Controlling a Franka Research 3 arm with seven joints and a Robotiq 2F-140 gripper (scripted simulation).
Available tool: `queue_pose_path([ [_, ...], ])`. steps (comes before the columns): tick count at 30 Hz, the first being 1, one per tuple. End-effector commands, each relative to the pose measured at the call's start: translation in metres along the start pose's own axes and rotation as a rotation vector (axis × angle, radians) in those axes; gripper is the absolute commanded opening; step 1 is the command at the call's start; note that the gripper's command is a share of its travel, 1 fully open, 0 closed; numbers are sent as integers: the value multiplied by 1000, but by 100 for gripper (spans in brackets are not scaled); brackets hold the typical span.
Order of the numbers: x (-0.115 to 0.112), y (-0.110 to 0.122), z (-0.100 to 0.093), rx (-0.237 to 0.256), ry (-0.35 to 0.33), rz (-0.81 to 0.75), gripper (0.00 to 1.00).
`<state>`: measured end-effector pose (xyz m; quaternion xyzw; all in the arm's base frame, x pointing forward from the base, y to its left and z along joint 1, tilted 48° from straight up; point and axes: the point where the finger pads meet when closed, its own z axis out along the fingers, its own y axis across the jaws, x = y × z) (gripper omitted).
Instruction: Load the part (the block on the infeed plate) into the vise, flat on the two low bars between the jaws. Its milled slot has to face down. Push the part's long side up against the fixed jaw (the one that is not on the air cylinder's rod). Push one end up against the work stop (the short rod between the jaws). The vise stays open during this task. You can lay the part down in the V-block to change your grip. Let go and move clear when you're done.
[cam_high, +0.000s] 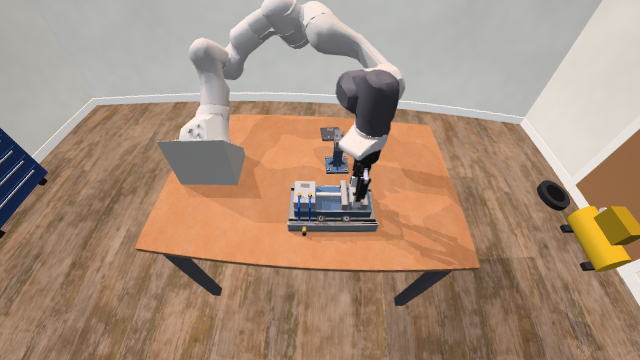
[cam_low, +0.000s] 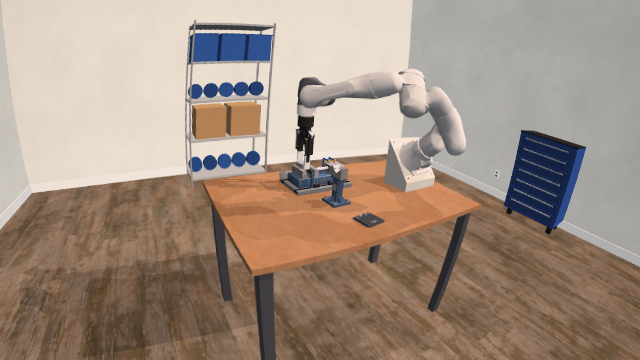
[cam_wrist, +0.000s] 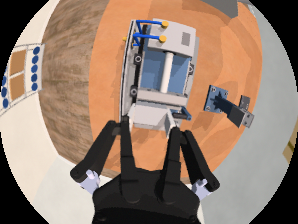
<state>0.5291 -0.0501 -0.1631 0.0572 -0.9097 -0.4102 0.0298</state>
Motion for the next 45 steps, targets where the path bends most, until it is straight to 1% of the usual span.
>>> queue_pose_path([
  [1,-2,0,-1,1,-6,6,0],
  [20,-2,0,-1,1,-6,6,0],
  [21,-2,0,-1,1,-6,6,47],
  [45,-2,0,-1,1,-6,6,47],
])
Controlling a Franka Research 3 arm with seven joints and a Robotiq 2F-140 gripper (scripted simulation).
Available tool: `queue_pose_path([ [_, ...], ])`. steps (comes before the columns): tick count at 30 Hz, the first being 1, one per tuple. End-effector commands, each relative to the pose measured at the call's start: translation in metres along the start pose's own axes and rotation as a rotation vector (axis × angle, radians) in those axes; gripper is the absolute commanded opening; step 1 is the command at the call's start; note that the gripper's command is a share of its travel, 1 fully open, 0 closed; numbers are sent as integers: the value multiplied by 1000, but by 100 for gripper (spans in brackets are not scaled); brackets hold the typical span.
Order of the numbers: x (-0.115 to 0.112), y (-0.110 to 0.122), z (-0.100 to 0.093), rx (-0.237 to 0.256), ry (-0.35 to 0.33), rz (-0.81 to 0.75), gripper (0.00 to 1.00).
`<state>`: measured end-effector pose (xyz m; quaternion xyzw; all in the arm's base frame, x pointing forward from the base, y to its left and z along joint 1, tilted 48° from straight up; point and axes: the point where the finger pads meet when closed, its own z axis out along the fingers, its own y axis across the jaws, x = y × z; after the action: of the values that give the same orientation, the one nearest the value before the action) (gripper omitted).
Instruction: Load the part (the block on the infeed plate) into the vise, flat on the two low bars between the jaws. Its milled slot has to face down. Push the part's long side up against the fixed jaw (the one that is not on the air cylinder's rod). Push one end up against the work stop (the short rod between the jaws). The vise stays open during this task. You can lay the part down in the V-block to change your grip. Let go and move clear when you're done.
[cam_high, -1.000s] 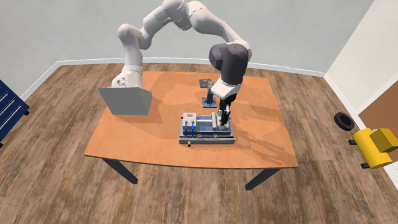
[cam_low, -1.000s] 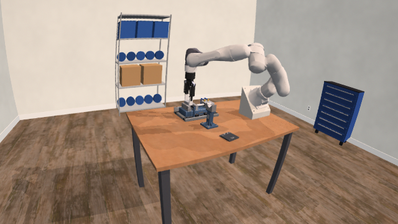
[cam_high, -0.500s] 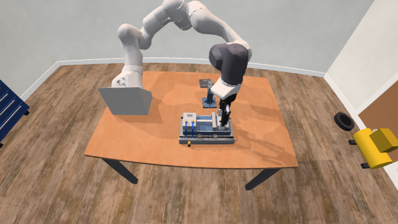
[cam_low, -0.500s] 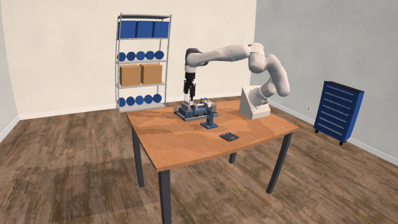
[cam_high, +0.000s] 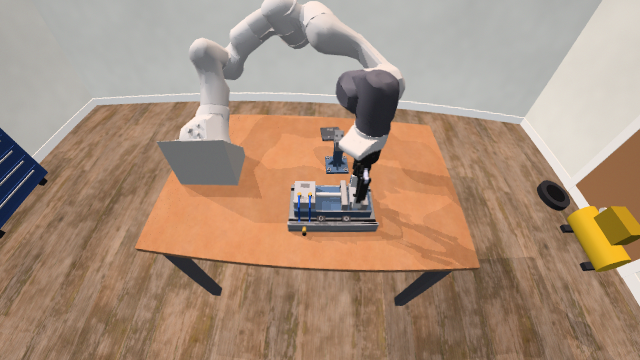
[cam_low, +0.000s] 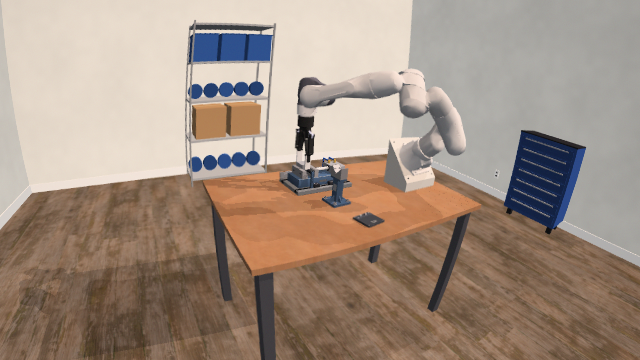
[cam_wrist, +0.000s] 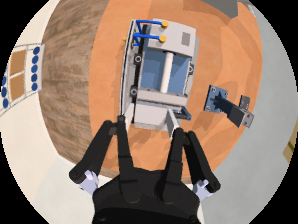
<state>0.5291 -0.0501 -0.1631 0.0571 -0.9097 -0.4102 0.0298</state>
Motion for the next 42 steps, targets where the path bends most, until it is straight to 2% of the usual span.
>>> queue_pose_path([
  [1,-2,0,-1,1,-6,6,47],
  [20,-2,0,-6,1,-6,6,47],
  [30,-1,0,-29,1,-6,6,47],
  [32,-1,0,-29,1,-6,6,47],
  [42,-1,0,-59,1,-6,6,47],
])
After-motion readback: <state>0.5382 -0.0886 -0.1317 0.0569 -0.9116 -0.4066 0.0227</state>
